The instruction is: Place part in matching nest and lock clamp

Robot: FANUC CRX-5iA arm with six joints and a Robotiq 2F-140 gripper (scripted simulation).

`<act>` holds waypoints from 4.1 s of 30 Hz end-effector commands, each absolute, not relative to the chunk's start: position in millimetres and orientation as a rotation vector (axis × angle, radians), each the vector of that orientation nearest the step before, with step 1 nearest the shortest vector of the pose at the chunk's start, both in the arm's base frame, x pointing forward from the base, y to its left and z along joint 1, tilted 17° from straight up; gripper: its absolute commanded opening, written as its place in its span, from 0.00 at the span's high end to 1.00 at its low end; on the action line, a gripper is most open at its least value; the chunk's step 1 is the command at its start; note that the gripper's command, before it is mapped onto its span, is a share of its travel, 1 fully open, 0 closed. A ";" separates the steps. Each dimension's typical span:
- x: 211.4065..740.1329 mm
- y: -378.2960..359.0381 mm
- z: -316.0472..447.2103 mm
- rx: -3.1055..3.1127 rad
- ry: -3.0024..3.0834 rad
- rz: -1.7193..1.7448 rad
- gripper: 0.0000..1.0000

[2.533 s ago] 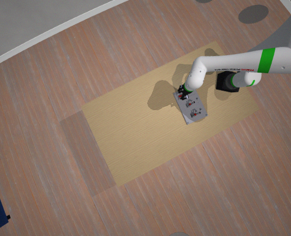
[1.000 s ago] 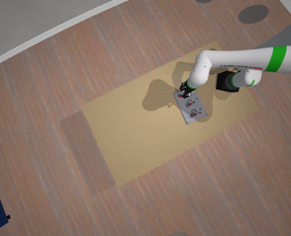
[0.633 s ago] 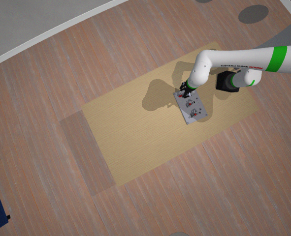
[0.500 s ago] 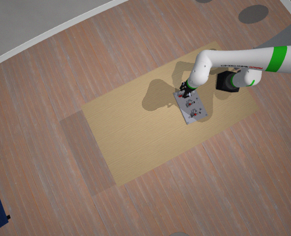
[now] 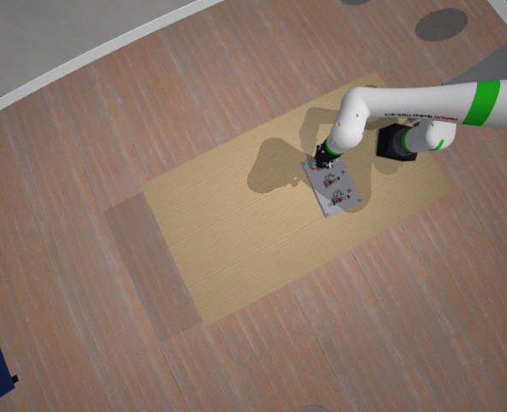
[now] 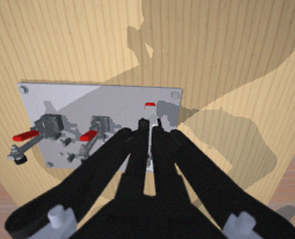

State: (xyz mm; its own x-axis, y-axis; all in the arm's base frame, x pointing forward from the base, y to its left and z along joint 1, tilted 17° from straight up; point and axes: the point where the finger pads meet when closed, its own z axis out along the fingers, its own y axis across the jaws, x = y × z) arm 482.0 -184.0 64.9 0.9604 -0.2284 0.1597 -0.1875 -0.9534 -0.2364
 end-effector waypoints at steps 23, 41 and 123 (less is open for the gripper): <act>481.9 -184.1 65.0 -2.892 0.311 -0.274 1.00; 480.3 -183.6 64.7 -2.892 0.311 -0.274 1.00; 483.3 -181.0 51.4 -2.892 0.311 -0.274 1.00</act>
State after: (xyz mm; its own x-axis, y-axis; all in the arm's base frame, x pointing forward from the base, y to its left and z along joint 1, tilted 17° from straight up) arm 483.1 -180.9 51.8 0.9604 -0.2284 0.1597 -0.1875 -0.9534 -0.2364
